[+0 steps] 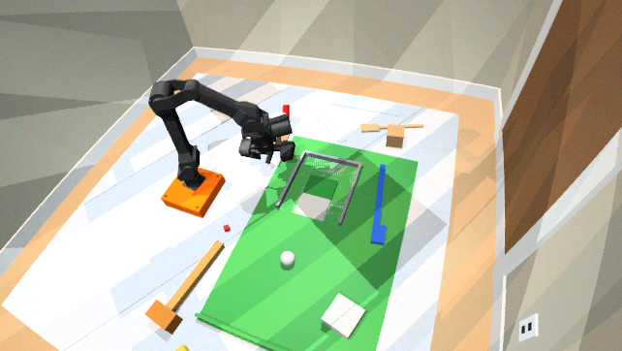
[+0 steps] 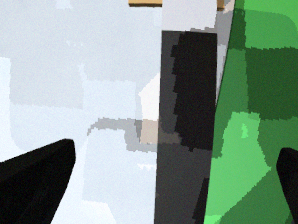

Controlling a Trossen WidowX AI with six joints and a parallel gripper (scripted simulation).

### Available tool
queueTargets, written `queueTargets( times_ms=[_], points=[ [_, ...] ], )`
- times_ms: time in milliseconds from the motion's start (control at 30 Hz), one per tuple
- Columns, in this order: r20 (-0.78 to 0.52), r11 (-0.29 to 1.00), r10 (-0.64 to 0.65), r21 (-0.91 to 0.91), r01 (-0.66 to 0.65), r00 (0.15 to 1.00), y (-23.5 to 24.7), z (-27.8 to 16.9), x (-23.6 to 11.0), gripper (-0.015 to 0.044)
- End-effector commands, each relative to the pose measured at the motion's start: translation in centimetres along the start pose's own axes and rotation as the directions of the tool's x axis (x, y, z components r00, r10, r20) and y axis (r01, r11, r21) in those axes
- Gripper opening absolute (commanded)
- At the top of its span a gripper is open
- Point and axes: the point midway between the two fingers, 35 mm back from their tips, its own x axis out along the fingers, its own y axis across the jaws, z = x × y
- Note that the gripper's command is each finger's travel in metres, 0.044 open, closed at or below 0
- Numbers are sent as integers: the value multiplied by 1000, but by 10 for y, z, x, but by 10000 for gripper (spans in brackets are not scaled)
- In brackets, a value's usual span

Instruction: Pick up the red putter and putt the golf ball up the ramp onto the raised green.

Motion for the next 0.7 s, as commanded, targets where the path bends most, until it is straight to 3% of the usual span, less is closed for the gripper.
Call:
queueTargets(
  times_ms=[0, 467, 667],
  points=[
    [0, 1000, 0, 0, 0, 1000, 0, 0, 0, 414],
    [0, 1000, 0, 0, 0, 1000, 0, 0, 0, 46],
    [0, 1000, 0, 0, 0, 1000, 0, 0, 0, 6]
  ],
)
